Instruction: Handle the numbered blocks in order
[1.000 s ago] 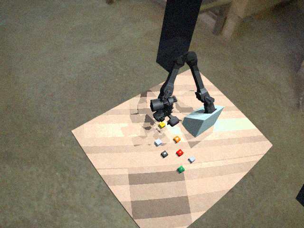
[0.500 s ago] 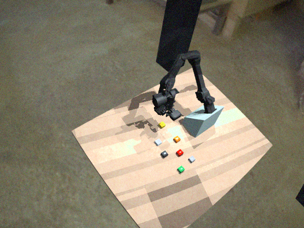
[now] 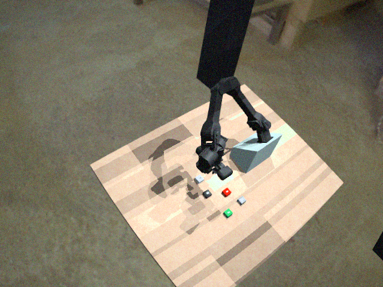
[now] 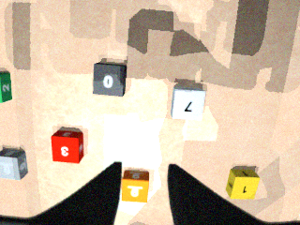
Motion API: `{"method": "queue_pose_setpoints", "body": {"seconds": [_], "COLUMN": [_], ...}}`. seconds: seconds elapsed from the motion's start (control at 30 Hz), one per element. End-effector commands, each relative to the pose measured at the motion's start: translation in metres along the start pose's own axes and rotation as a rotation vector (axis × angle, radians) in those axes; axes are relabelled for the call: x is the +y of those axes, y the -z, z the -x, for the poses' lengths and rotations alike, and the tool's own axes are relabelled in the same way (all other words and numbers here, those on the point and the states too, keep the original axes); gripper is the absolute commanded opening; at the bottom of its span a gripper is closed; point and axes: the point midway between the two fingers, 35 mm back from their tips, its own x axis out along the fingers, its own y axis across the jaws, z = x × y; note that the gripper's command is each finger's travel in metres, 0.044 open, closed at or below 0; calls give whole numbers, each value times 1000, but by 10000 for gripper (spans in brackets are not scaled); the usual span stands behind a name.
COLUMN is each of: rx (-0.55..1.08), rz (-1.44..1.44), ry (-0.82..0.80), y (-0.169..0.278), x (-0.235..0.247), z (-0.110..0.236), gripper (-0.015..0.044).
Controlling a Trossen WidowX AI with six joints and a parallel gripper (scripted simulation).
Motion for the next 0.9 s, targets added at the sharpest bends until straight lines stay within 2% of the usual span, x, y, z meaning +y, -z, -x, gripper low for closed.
{"method": "queue_pose_setpoints", "body": {"seconds": [0.0, 0.3, 0.53, 0.6, 0.73, 0.87], "rx": [3, 9, 8, 8, 8, 8], "rz": [3, -5, -7, -7, -7, -7], "ry": [-4, 31, 36, 36, 40, 40], "y": [-12, -11, -9, -10, -8, -8], "x": [49, 169, 179, 179, 176, 175], "z": [1, -12, -14, -28, -92, -95], "gripper": [120, 120, 120, 172, 278, 383]}}
